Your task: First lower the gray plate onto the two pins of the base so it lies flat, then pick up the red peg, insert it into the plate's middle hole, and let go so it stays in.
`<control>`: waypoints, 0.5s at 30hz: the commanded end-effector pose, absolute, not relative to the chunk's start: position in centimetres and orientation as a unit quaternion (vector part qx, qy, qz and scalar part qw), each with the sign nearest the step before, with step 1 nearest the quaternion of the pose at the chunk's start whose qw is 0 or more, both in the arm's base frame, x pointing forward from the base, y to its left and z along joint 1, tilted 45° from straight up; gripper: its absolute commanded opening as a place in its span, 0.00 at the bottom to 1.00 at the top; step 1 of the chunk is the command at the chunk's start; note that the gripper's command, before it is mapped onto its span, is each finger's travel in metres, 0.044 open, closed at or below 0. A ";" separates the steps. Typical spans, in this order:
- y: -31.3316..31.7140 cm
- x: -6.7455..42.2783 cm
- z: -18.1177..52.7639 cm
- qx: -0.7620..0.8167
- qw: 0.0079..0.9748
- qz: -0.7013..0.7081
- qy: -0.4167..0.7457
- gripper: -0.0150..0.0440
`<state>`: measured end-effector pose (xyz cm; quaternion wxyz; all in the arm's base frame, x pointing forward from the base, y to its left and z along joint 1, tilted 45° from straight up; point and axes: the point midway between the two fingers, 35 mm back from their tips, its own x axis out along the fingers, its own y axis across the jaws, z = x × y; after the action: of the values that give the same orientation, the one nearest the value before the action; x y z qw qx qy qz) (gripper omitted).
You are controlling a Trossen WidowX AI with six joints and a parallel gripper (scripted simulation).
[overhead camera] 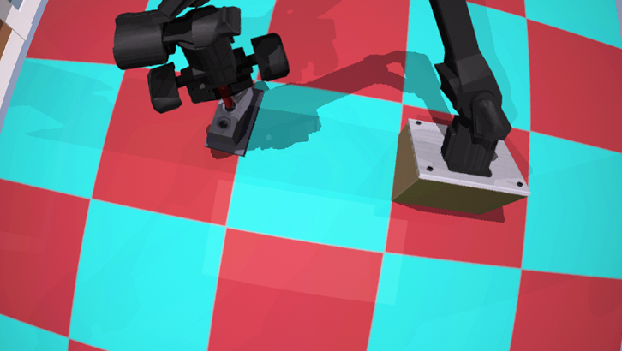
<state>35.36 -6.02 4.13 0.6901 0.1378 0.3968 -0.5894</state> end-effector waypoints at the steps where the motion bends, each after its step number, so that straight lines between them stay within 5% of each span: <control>1: -6.4 35.3 3.8 0.135 0.691 -0.589 0.397 0.25; 15: -6.9 35.4 3.2 0.137 0.690 -0.589 0.397 0.25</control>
<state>35.36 -6.97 3.17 0.6905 0.1366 0.3971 -0.5889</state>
